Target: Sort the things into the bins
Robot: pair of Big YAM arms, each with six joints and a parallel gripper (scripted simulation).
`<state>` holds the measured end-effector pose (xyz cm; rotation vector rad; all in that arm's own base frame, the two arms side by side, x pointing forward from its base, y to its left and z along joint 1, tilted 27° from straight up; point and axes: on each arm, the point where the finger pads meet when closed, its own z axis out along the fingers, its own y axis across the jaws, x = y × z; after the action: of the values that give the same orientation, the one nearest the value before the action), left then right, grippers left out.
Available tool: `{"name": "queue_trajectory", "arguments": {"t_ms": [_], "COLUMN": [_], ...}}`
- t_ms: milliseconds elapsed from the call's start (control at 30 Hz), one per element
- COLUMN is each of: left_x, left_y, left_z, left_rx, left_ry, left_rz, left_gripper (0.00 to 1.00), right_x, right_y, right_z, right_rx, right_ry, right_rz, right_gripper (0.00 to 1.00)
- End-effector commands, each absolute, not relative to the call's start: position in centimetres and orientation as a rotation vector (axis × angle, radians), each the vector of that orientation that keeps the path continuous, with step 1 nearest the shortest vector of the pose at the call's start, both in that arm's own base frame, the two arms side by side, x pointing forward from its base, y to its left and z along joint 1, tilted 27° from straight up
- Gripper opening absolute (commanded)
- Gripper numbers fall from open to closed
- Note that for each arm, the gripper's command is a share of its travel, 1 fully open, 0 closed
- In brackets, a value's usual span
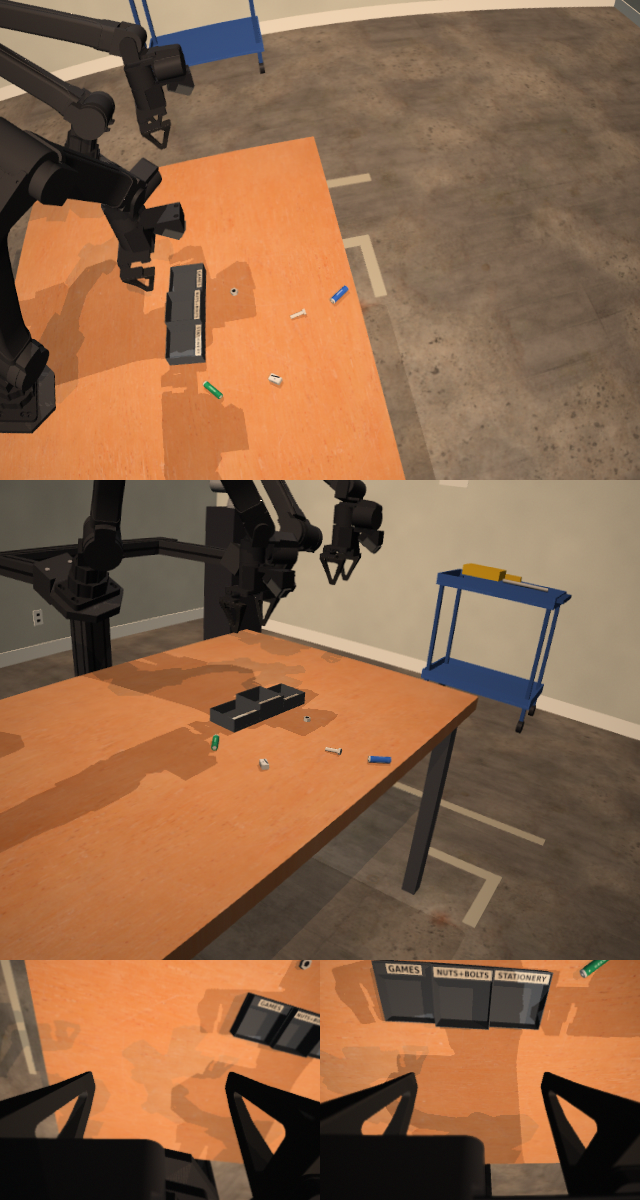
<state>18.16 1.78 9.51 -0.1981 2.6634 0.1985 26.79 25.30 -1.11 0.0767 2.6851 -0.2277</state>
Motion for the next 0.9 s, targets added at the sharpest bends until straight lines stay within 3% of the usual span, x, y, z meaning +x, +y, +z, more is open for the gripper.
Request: {"name": "queue_trajectory", "arguments": {"t_ms": [0,333,867], "left_x": [17.7,17.7,17.7], "left_y": [2.0,2.0,2.0], "left_z": [9.0,9.0,9.0], "left_rx": [-0.198,-0.198,-0.198], "left_ry": [2.677,2.677,2.677], "left_rz": [0.204,0.204,0.204], "left_gripper": [1.00,1.00,1.00], "right_x": [26.9,26.9,36.1], "right_y": [25.1,25.0,25.5], "right_z": [-0.7,-0.8,-9.4], "right_rx": [0.070,0.070,0.165], "right_ry": [2.679,2.680,2.673], "right_rz": [-0.203,-0.206,-0.195], "right_gripper": [1.00,1.00,1.00]}}
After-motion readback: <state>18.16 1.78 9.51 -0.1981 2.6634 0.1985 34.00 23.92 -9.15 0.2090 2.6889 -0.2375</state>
